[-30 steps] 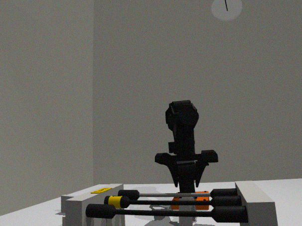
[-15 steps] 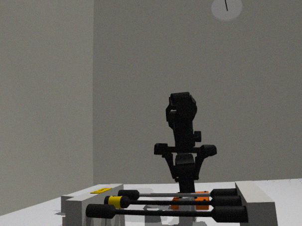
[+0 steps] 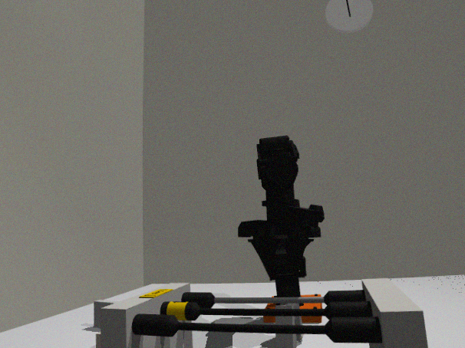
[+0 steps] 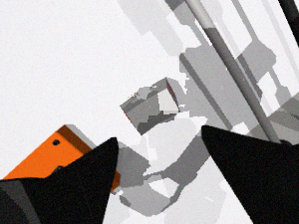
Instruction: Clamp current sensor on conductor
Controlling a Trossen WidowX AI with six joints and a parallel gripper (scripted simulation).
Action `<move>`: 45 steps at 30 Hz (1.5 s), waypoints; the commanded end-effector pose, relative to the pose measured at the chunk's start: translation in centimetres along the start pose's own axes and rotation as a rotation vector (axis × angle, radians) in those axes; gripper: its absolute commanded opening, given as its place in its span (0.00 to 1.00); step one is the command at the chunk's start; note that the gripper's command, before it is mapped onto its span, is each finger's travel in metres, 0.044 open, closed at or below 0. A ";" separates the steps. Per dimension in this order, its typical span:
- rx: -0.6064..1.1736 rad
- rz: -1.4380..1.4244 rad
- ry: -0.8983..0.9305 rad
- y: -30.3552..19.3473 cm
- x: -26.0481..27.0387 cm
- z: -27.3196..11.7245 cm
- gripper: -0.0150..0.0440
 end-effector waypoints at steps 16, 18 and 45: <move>0.018 -0.408 0.078 0.8 -0.6 2.9 0.80; 0.018 -0.408 0.078 0.8 -0.5 3.2 0.80; 0.021 -0.403 0.072 0.6 -0.5 5.5 0.71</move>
Point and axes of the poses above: the point midway between the two fingers, 35 mm back from their tips, its own z axis out along the fingers, its own x axis across the jaws, y = z × x, the point moved 5 cm from there along -z, back along the fingers, and after that the axes turned 15 degrees about z, right-handed, at the moved point
